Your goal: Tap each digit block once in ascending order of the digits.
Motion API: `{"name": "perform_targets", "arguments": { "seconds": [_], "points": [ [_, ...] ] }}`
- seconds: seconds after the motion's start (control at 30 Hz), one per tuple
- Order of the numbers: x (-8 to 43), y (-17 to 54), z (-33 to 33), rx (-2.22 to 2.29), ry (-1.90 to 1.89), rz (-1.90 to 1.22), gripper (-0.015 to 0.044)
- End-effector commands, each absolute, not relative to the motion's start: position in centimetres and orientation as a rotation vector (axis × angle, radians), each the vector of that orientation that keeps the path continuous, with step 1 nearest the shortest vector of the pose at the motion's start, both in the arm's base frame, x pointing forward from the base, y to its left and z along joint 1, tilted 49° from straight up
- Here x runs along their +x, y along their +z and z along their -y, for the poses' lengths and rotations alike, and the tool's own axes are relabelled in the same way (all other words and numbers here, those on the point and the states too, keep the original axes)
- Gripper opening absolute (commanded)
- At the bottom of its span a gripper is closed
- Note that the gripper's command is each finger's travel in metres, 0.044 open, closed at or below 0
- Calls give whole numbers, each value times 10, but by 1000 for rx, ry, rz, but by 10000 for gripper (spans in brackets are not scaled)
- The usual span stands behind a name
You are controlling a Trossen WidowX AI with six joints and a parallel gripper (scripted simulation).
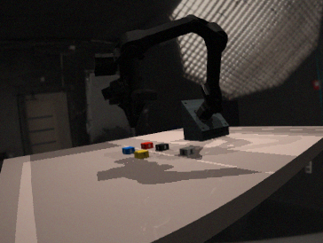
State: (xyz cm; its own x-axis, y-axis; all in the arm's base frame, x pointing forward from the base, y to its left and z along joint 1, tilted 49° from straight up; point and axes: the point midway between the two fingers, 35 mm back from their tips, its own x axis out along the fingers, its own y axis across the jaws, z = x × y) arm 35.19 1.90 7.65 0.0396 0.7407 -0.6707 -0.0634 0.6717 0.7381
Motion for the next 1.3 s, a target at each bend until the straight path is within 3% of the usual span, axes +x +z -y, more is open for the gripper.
{"name": "perform_targets", "arguments": {
  "seconds": [0.0, 0.93, 1.27],
  "points": [
    [345, 51, -56, 618, 700, -1433, 20],
    [345, 30, -81, 619, 702, -1432, 20],
    [344, 50, -58, 618, 701, -1432, 20]
  ]
}}
